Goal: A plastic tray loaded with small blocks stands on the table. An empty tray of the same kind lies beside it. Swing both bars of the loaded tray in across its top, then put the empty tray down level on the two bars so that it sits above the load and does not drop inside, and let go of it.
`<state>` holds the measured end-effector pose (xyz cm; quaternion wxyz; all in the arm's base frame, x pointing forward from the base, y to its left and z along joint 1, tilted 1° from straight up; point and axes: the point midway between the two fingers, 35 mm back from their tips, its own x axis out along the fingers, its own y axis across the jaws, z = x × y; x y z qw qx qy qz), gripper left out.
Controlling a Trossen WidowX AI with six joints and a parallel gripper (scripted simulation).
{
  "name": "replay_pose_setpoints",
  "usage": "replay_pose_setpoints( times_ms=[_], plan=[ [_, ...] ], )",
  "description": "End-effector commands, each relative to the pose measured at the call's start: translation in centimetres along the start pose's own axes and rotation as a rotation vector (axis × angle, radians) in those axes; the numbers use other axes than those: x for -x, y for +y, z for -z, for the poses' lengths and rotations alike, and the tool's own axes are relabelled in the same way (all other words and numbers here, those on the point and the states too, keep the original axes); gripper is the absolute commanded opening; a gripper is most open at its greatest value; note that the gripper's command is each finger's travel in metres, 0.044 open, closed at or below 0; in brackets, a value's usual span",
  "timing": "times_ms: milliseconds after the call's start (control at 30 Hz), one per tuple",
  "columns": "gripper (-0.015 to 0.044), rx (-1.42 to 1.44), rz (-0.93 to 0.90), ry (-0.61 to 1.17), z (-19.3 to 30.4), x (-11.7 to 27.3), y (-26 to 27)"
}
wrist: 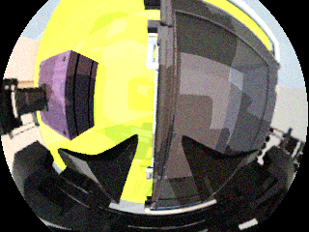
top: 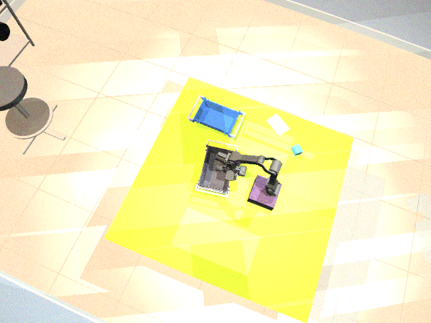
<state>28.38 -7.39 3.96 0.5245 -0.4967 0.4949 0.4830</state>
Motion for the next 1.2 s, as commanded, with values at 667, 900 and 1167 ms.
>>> replay_pose_setpoints(
  times_ms=[667, 900, 1167],
  plan=[
    [0.044, 0.0, -0.001, 0.0, 0.1, 2.5, -0.4],
    [0.044, 0.0, -0.003, 0.001, 0.1, 6.9, -0.6],
    [0.044, 0.001, -0.005, 0.002, 0.0, 11.0, -0.1]
  ],
)
